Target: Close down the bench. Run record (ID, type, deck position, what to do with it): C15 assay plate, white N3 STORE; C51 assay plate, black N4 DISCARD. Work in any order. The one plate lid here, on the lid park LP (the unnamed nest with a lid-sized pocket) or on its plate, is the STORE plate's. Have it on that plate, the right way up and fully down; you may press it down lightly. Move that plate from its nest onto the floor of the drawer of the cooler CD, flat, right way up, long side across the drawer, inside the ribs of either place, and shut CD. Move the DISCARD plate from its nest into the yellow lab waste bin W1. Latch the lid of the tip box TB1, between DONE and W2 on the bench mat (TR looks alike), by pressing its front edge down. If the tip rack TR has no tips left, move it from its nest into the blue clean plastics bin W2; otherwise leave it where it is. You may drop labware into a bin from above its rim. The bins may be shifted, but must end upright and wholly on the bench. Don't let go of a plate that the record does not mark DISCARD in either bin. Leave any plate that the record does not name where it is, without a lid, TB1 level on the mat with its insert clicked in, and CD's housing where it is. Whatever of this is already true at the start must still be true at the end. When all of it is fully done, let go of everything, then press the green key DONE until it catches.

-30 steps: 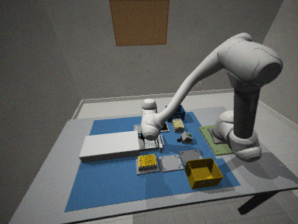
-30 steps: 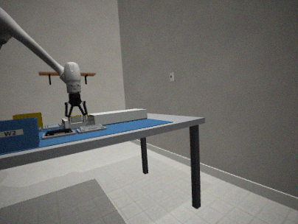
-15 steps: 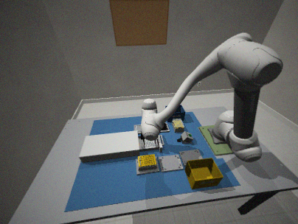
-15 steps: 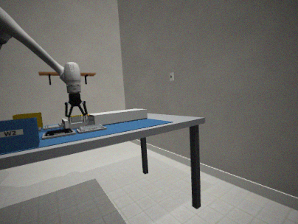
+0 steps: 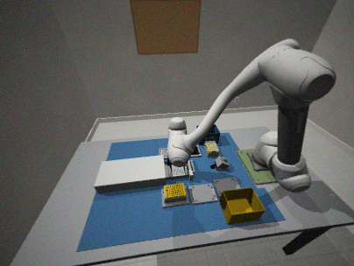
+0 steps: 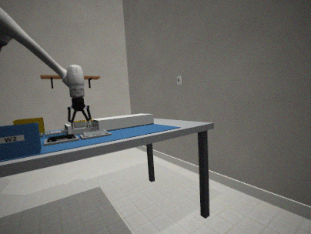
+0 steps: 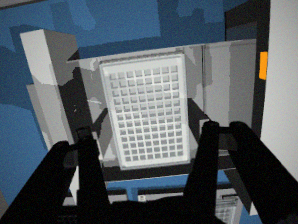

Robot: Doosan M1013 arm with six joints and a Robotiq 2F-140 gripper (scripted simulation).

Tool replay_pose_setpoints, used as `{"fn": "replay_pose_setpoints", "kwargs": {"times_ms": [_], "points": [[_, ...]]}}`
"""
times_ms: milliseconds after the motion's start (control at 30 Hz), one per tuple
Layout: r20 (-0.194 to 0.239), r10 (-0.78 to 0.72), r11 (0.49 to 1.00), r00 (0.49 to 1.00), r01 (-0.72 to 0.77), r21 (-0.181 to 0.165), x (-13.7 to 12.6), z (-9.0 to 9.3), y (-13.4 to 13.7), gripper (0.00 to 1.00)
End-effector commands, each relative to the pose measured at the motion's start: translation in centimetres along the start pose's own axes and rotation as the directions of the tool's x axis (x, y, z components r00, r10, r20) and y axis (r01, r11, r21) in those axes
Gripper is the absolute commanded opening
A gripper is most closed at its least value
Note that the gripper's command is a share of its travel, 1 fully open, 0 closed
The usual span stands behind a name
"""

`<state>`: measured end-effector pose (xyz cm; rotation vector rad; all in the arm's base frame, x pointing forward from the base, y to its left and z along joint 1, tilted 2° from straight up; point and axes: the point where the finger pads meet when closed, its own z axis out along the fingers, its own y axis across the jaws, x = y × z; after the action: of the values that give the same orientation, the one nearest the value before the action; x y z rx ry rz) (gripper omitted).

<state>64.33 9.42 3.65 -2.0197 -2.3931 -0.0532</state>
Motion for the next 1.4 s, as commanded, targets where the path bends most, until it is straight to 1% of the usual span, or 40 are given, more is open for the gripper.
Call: {"fn": "replay_pose_setpoints", "kwargs": {"times_ms": [0,600,633,1367], "points": [[0.0,0.0,1.0,1.0,0.0,0.001,0.01,0.05,-0.06,0.0],[0.0,0.0,1.0,1.0,0.0,0.001,0.01,0.05,-0.06,0.0],[0.0,0.0,1.0,1.0,0.0,0.001,0.01,0.05,-0.06,0.66],[0.0,0.0,1.0,1.0,0.0,0.001,0.01,0.05,-0.06,0.66]]}}
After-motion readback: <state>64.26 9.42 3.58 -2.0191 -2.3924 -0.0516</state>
